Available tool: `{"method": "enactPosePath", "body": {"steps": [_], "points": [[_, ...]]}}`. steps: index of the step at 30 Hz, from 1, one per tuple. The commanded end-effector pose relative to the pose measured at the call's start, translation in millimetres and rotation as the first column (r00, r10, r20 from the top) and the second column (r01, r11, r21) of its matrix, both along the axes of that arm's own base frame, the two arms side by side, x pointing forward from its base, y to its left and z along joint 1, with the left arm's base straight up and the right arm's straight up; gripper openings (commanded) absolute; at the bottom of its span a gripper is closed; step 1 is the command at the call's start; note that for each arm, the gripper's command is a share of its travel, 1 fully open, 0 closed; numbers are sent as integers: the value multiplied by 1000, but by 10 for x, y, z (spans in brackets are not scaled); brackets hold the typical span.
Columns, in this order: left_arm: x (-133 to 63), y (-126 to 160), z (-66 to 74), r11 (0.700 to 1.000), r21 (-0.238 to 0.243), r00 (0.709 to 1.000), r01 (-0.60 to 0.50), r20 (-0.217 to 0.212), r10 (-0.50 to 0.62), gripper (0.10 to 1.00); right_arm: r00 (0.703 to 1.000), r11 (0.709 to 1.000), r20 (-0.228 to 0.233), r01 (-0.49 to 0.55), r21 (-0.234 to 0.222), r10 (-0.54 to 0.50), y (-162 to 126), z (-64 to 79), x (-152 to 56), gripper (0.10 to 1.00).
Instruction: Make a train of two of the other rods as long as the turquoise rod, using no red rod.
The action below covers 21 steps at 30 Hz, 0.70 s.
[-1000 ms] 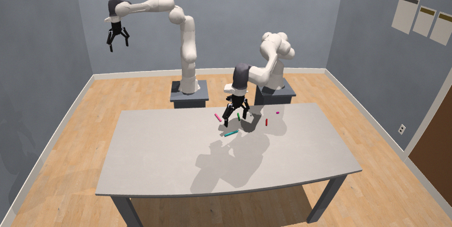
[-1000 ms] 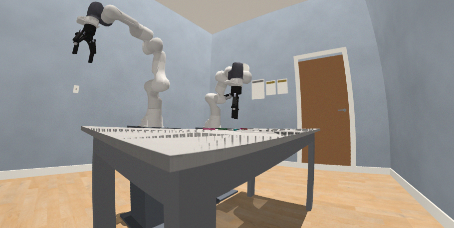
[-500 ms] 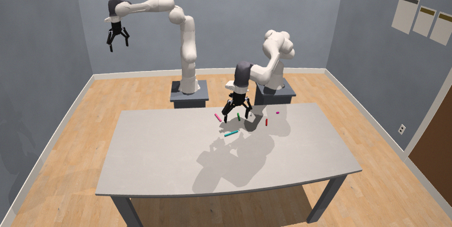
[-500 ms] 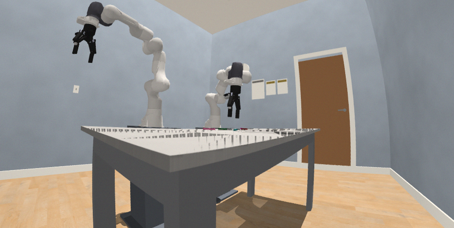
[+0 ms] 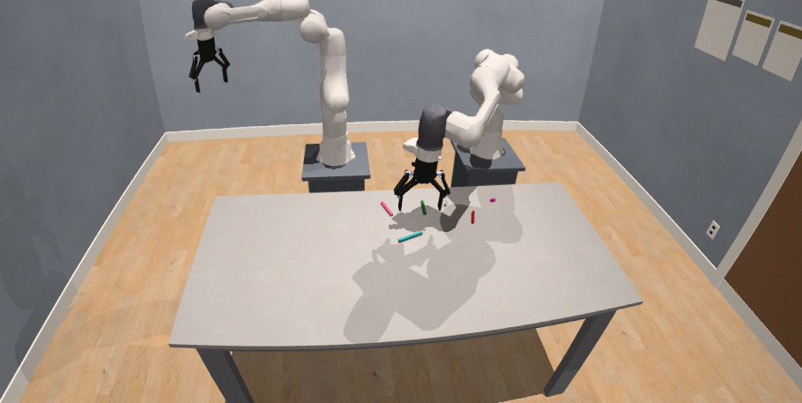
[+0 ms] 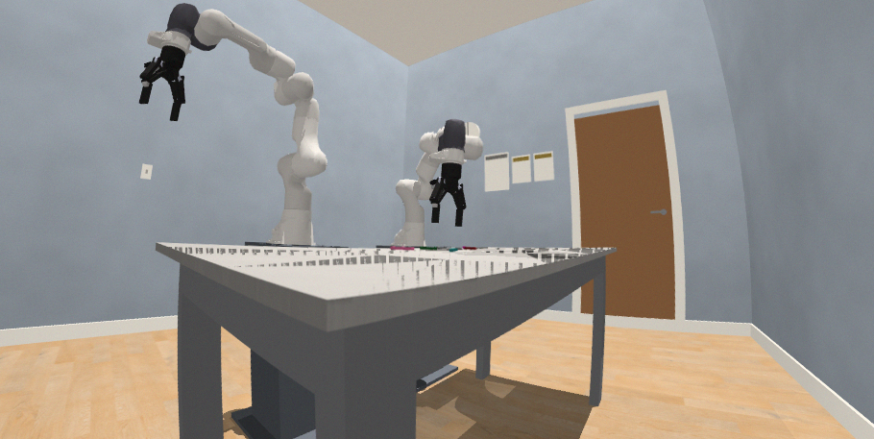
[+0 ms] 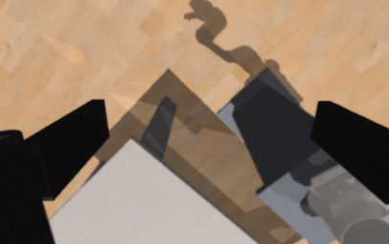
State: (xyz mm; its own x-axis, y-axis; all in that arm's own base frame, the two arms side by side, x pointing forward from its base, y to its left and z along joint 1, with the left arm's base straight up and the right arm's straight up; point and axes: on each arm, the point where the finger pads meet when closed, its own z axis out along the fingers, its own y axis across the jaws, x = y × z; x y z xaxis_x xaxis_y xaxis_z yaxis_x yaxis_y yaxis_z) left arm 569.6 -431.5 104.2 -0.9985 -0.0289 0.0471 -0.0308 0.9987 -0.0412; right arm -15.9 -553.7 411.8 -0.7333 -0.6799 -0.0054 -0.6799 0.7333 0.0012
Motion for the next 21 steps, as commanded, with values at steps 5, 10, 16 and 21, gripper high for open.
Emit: {"method": "enactPosePath", "body": {"steps": [5, 10, 16, 21], "points": [[-54, 32, 51, 972, -18, 972, 233, 23, -233, 1000, 1000, 1000, -3, -5, -5, 5, -5, 12, -20, 1000], [-110, 51, 73, 950, -20, 950, 311, 29, -310, 1000, 1000, 1000, -3, -5, -5, 5, -5, 12, -20, 1000], [-184, 77, 99, 912, -22, 912, 409, 36, -408, 1000, 1000, 1000, -3, -5, -5, 5, -5, 12, -20, 1000], [-248, 100, 119, 873, -22, 872, 488, 43, -487, 1000, 1000, 1000, -3, -5, -5, 5, -5, 12, -20, 1000]]}}
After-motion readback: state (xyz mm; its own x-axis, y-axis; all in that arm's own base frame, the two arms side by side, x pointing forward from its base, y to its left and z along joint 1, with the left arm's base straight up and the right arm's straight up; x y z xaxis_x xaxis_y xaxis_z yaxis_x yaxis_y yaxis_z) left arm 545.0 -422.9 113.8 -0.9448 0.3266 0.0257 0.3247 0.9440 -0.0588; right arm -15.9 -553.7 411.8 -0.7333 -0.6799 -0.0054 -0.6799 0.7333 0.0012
